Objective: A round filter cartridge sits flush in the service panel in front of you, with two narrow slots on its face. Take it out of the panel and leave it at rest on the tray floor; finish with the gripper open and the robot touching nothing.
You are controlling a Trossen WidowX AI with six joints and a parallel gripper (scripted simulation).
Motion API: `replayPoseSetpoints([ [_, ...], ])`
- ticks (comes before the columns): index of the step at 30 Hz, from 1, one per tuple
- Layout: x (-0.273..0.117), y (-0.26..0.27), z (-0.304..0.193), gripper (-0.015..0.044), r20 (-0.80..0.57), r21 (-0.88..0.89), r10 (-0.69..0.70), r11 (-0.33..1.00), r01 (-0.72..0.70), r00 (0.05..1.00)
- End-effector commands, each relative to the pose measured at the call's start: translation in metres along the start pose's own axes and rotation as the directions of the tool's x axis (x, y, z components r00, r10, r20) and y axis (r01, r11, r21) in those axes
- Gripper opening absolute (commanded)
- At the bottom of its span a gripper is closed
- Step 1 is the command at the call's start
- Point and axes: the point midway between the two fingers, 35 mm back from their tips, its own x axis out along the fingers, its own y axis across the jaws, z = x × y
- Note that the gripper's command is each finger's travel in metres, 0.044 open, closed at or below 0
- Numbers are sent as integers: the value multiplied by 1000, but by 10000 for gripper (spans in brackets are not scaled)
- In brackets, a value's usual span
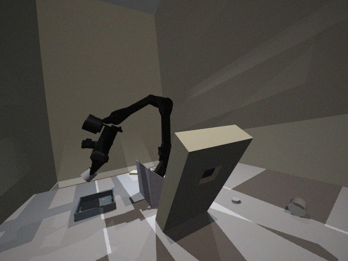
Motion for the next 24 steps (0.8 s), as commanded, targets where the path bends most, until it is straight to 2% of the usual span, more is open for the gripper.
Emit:
replayPoseSetpoints([
  [1,13,-18,-8,0,6,68,-41,997,41,999],
  [8,37,-47,-31,0,-5,186,-109,977,108,994],
  [13,41,-48,-33,0,-5,189,-110,976,109,994],
  [24,96,-49,-64,0,-6,189,-111,976,110,994],
])
